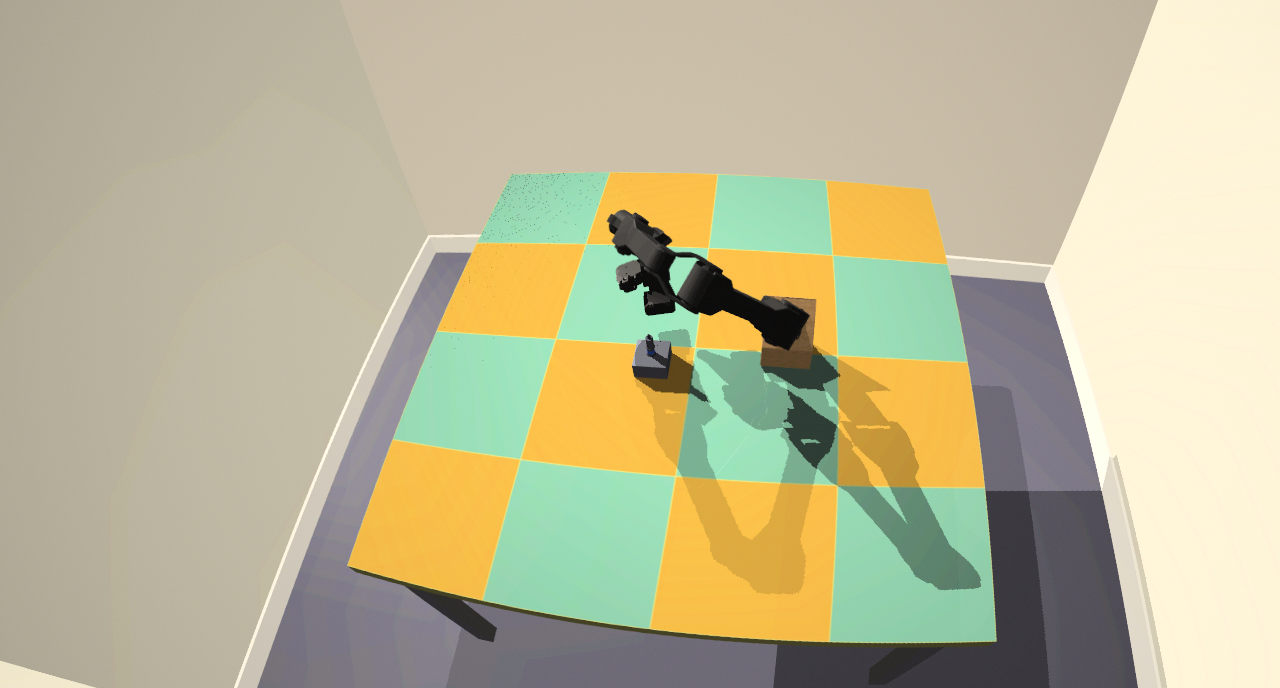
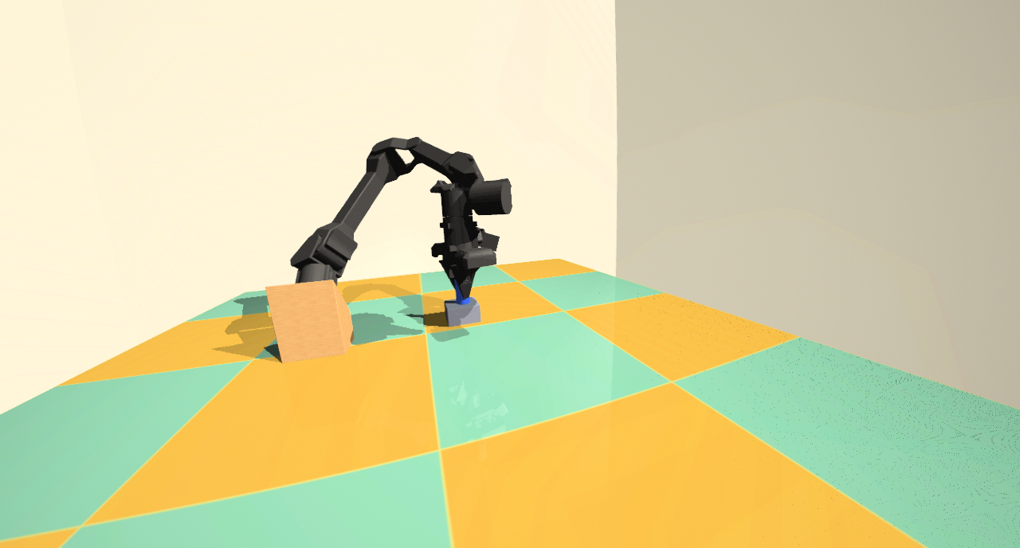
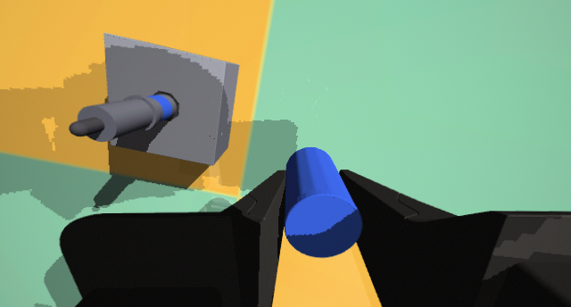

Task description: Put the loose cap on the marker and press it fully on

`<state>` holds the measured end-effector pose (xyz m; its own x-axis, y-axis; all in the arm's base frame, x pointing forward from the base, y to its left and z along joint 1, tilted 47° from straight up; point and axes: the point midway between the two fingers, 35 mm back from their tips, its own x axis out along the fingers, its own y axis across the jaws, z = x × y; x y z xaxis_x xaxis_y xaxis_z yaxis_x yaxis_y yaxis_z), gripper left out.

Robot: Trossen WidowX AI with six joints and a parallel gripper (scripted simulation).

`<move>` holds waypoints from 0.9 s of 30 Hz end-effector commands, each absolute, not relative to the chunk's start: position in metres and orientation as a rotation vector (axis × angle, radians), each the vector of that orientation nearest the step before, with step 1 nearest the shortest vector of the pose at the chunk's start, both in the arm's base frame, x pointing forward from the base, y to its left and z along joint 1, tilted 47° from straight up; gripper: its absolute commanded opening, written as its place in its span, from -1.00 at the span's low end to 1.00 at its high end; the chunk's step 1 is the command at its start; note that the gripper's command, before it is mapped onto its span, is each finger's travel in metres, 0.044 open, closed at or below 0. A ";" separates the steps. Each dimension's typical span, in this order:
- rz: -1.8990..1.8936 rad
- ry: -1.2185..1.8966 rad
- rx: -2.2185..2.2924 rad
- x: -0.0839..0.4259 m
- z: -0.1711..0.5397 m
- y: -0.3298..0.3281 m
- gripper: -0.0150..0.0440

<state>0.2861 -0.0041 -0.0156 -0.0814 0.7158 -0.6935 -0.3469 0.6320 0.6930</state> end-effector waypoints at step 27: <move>0.911 1.386 0.341 0.287 0.090 0.032 -0.49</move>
